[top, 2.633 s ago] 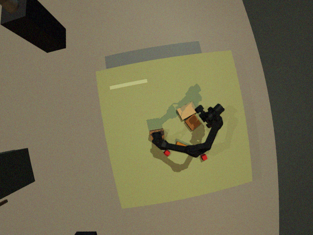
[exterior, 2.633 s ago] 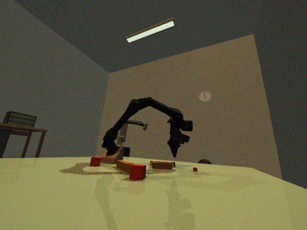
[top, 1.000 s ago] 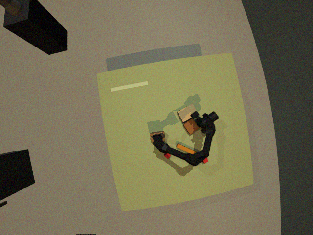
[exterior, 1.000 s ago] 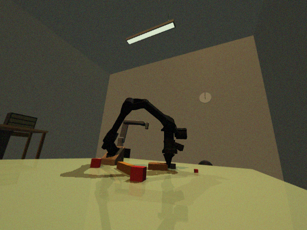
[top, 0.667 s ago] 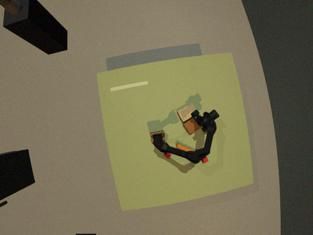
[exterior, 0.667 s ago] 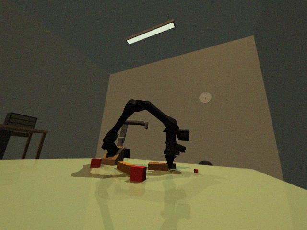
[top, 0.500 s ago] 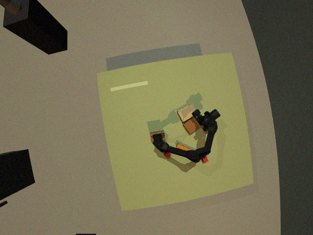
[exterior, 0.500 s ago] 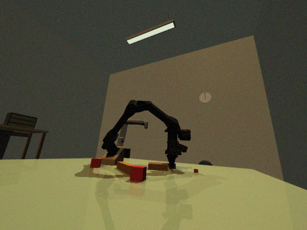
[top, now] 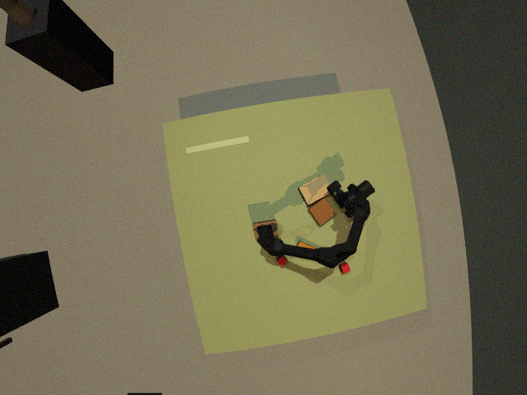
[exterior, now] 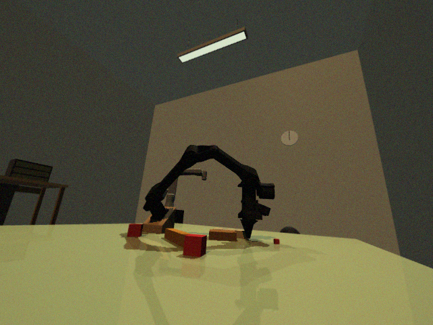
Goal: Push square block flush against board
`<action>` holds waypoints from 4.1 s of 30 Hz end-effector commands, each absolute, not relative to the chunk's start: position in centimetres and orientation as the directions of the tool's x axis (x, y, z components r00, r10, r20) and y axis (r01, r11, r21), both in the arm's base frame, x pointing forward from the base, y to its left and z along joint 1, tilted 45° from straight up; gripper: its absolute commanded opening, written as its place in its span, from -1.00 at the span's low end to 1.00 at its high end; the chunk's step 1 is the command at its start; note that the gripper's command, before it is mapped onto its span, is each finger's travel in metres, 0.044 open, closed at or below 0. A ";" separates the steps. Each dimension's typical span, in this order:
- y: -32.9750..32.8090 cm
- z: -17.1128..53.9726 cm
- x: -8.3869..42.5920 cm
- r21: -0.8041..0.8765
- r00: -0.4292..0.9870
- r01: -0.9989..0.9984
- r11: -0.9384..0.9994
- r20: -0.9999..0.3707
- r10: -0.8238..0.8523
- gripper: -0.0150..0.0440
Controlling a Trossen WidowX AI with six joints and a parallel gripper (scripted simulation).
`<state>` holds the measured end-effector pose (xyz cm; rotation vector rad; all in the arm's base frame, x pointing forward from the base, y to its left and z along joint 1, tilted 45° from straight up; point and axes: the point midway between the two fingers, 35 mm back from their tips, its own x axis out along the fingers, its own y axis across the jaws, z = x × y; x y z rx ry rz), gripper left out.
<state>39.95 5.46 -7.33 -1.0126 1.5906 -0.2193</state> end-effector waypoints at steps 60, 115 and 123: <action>0.7 4.5 34.1 -0.299 0.050 0.882 0.364 -0.708 -0.704 -0.49; 0.2 -3.0 32.0 -0.295 0.050 0.884 0.362 -0.710 -0.702 -0.49; -0.4 -2.2 32.8 -0.295 0.051 0.884 0.362 -0.710 -0.702 -0.49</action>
